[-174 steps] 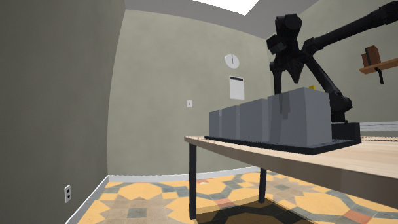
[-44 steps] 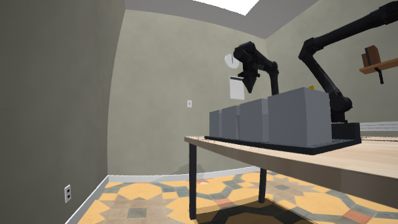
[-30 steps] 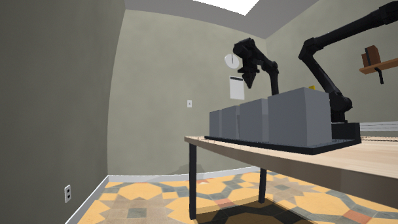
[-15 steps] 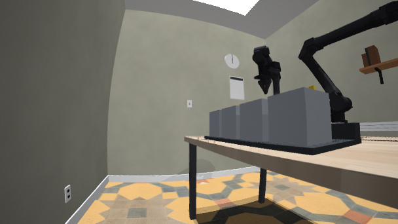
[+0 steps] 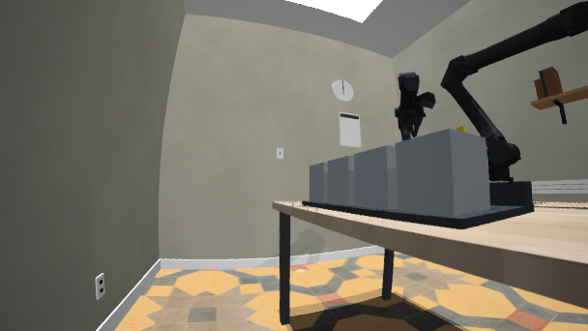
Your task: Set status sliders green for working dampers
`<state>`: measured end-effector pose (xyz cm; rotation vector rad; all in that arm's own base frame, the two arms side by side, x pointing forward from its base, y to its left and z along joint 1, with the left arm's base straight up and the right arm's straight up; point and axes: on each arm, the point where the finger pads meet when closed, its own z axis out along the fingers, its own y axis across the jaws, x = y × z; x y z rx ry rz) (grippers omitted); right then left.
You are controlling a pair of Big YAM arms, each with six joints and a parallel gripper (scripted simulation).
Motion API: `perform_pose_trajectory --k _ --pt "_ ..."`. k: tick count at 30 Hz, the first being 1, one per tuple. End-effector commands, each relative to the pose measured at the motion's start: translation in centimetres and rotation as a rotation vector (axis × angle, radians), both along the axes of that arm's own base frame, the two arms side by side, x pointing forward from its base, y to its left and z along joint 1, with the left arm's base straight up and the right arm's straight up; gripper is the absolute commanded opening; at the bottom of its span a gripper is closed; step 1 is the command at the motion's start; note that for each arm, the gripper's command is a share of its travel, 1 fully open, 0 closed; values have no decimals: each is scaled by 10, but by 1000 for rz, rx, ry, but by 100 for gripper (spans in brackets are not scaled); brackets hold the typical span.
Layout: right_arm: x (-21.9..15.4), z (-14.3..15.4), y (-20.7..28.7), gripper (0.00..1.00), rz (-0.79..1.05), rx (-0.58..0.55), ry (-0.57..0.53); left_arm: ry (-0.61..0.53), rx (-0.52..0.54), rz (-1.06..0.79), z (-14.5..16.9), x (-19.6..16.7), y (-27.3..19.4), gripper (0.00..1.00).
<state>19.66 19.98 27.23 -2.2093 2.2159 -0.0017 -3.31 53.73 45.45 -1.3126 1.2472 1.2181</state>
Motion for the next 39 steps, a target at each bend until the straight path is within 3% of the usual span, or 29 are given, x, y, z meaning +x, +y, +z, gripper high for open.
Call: perform_pose_trajectory --k 1,3,4,5,7,21,39 --pt "8 -6 1 0 -53 -11 12 -5 84 -7 46 4 7 100" --pt "8 -6 1 0 -53 -11 12 -5 84 -7 46 4 7 100" --pt "16 18 11 0 -51 41 -37 -5 84 -7 46 4 7 100" --pt "13 17 8 0 -51 44 -41 -5 84 -7 46 4 7 100" --pt "5 -4 0 0 -51 10 -8 -5 84 -7 46 4 7 100" --pt "7 -30 2 0 -46 5 -4 -5 84 -7 46 4 7 100" --pt "6 -88 2 0 -45 -7 8 -5 84 -7 46 4 7 100"
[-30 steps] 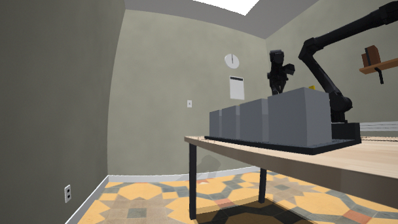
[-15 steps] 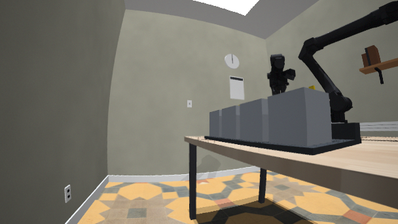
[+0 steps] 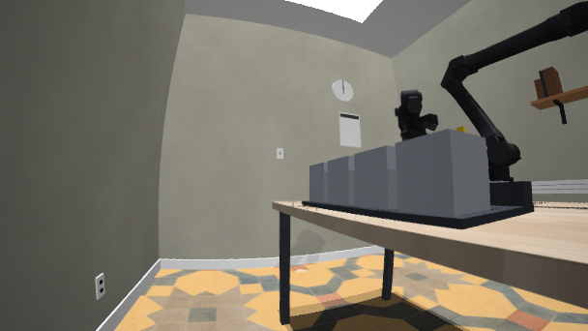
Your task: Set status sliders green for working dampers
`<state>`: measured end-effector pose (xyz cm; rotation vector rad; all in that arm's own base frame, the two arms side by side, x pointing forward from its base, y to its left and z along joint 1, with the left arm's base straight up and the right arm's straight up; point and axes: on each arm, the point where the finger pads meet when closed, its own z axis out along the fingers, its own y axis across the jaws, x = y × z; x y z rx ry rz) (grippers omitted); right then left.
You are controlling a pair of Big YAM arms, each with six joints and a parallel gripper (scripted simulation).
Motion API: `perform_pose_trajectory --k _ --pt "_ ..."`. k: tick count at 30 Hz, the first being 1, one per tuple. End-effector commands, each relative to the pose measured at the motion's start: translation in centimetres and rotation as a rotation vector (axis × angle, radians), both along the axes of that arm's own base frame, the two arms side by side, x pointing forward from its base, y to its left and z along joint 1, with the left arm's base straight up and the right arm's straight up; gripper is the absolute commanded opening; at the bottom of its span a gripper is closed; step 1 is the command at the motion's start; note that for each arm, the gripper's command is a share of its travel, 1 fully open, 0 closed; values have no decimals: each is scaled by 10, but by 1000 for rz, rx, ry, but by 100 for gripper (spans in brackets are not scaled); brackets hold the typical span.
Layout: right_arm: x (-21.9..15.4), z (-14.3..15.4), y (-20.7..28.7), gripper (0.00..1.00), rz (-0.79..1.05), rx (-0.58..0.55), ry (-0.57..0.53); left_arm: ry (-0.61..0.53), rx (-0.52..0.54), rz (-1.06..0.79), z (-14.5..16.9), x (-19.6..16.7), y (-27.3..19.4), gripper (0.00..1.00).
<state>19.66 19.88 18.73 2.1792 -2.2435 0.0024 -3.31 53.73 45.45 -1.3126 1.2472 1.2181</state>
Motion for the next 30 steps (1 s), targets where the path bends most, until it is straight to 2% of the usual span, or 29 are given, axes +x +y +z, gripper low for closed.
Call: perform_pose_trajectory --k 1,9,15,16,19,30 --pt "6 -6 3 0 -18 12 -11 -5 84 -7 46 4 7 100" --pt "6 -25 3 0 -18 10 -9 -5 84 -7 46 4 7 100" --pt "6 -28 3 0 -18 16 -15 -5 84 -7 46 4 7 100" --pt "13 -17 10 0 -17 36 -35 -5 84 -7 46 4 7 100" --pt "7 -28 4 0 -17 16 -15 -5 84 -7 46 4 7 100" --pt "8 -27 5 0 -17 18 -17 -5 84 -7 46 4 7 100"
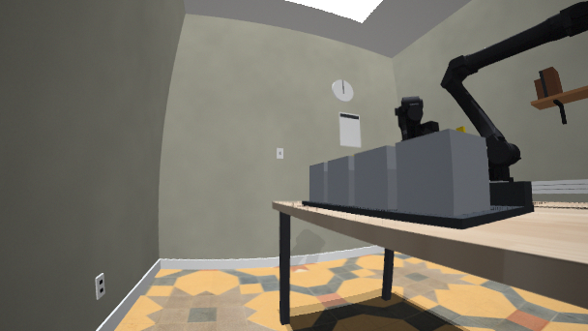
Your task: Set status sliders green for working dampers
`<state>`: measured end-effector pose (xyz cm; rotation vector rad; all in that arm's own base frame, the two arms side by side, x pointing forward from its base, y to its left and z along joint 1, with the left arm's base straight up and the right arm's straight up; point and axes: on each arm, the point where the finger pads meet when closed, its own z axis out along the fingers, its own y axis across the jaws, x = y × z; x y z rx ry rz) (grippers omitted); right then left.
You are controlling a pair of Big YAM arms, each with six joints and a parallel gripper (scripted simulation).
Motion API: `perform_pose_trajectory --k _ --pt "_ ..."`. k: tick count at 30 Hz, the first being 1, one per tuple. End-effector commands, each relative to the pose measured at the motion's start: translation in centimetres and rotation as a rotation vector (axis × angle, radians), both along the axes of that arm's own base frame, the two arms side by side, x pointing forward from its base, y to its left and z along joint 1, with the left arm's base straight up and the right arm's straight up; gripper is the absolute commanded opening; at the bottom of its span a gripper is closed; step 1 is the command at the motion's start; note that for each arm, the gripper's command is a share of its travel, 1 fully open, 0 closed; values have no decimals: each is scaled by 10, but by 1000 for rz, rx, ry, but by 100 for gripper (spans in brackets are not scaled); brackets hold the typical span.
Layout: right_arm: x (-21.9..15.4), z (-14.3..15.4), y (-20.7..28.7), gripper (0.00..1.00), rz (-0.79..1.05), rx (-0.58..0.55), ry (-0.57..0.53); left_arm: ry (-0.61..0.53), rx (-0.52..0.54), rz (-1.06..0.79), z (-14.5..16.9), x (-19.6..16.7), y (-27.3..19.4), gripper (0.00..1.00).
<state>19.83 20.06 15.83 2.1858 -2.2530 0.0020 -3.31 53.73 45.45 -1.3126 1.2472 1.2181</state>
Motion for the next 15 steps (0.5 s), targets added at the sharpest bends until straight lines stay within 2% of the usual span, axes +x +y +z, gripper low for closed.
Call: perform_pose_trajectory --k 1,5,12,13,14,15 --pt "6 2 3 0 -16 10 -9 -5 84 -7 46 4 7 100" --pt "6 -1 4 0 -16 7 -6 -5 84 -7 46 4 7 100" --pt "1 -44 32 0 -3 1 0 -5 84 -7 46 4 7 100" --pt "1 -44 32 0 -3 1 0 -5 84 -7 46 4 7 100" --pt "15 -24 48 0 -3 43 -36 -5 84 -7 46 4 7 100" --pt "15 -23 49 0 -3 45 -38 -5 84 -7 46 4 7 100"
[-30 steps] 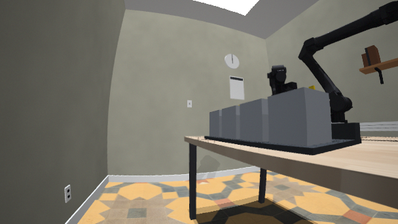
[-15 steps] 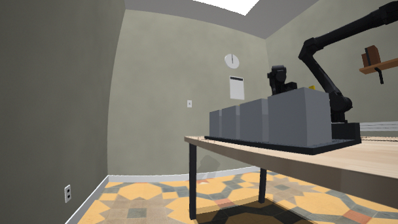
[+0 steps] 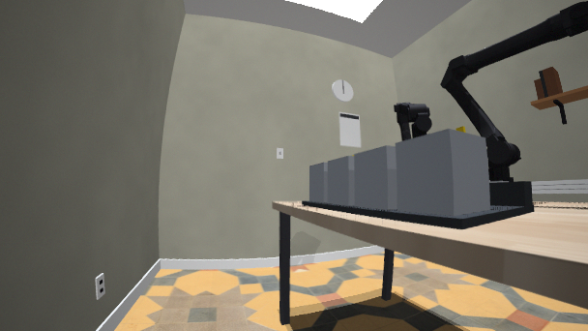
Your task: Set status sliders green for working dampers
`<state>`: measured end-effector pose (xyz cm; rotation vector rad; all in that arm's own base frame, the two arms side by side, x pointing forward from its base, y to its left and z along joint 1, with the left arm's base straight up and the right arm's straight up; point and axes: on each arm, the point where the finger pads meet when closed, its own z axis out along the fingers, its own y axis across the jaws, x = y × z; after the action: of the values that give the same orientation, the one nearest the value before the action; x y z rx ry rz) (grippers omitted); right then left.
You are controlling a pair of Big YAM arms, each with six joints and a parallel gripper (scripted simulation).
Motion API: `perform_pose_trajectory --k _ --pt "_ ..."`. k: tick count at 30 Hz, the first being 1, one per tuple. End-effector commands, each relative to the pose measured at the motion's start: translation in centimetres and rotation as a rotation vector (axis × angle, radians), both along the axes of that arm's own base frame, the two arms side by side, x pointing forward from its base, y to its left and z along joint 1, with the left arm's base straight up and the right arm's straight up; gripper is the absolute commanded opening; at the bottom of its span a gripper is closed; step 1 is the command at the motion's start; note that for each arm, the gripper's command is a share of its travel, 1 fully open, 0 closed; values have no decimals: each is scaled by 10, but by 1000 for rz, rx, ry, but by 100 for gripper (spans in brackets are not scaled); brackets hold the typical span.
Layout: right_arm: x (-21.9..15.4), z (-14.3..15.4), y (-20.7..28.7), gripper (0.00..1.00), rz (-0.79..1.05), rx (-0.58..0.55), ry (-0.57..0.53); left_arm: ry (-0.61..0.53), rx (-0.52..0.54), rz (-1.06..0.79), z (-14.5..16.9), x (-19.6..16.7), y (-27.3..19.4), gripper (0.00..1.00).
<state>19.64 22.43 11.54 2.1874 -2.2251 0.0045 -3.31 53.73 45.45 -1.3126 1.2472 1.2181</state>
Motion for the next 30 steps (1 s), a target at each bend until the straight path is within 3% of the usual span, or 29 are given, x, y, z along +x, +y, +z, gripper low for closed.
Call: perform_pose_trajectory --k 1,30 --pt "20 26 22 0 -29 76 -64 -5 84 -7 46 4 7 100" --pt "7 -4 5 0 -30 15 -13 -5 84 -7 46 4 7 100"
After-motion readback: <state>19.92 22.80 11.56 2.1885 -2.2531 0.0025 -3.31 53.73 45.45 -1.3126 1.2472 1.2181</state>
